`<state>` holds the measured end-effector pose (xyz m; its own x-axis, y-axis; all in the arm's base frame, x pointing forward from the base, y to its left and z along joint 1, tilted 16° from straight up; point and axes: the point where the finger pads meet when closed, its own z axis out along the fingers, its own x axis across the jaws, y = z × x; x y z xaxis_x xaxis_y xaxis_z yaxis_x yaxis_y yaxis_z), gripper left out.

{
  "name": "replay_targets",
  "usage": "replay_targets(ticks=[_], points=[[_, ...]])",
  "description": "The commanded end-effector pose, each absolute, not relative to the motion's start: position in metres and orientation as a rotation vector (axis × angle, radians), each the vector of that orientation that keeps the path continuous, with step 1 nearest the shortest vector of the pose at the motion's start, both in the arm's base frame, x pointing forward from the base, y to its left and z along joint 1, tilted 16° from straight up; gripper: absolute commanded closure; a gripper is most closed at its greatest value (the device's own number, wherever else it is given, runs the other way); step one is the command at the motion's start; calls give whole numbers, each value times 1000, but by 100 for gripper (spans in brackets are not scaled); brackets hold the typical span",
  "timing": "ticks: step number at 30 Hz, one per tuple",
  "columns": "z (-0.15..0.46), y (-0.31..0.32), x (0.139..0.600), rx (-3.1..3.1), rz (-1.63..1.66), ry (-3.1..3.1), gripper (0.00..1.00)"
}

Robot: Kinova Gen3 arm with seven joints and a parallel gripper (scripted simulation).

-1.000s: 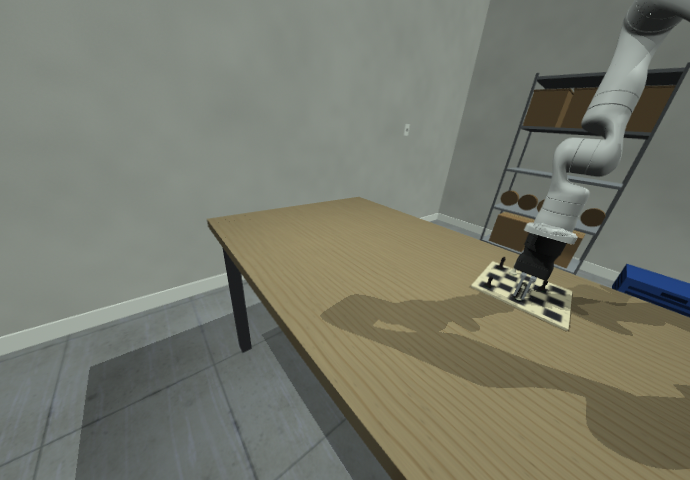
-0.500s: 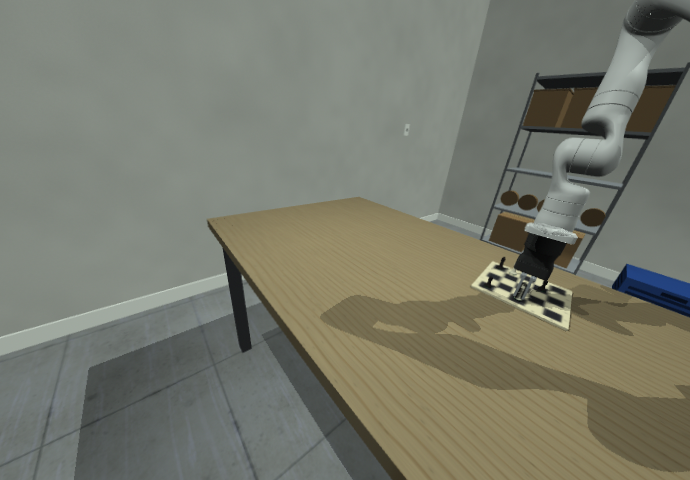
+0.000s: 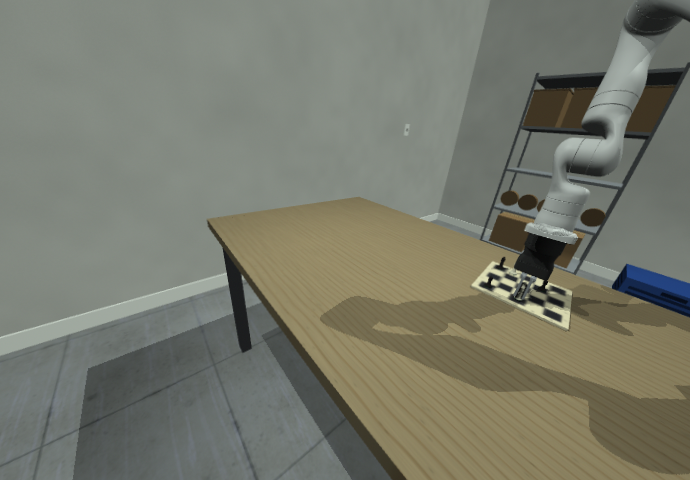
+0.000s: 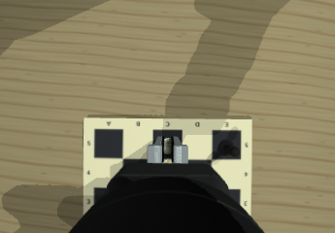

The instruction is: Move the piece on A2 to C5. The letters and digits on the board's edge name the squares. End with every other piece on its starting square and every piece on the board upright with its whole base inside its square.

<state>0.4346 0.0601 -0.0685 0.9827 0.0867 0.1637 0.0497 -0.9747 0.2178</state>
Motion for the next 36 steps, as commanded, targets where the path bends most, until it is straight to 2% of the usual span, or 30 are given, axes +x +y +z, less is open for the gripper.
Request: replay_targets(ticks=[1, 36], points=[[-69, 63, 432, 2912, 249, 136, 100], [-72, 62, 432, 2912, 249, 136, 100]])
